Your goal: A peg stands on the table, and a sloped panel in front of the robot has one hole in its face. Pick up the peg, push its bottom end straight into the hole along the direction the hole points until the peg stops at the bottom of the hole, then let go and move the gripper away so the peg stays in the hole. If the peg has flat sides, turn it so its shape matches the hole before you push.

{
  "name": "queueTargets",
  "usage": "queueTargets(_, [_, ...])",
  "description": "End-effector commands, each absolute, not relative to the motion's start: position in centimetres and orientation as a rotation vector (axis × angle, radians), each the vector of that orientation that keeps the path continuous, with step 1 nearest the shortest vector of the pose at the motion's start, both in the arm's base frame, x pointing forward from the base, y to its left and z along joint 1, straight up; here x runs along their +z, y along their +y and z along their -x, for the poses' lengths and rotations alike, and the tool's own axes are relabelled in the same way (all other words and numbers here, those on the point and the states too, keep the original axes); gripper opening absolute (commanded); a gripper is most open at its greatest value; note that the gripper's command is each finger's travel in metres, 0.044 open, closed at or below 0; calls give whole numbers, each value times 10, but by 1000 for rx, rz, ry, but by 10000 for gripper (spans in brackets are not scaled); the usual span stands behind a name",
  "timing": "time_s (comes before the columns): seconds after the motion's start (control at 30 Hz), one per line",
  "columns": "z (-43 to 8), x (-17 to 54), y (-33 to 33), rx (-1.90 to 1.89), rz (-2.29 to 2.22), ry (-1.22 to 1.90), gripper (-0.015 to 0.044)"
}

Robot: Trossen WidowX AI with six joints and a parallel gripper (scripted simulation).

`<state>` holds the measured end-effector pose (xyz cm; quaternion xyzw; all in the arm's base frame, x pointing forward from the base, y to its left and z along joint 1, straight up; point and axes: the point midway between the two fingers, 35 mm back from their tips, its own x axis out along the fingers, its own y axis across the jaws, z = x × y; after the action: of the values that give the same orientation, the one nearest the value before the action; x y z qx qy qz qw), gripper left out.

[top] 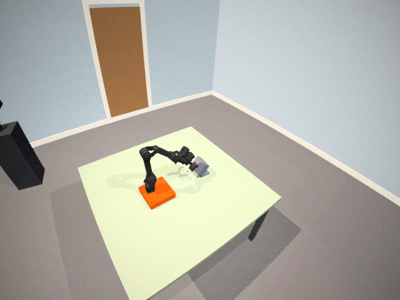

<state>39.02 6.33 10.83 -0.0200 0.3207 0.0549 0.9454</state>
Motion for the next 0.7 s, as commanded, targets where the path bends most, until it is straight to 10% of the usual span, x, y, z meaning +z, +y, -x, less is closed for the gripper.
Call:
queueTargets(0.0, [-387, 110, 63, 109, 39, 657, 440])
queueTargets(0.67, [-371, 126, 61, 111, 38, 657, 440])
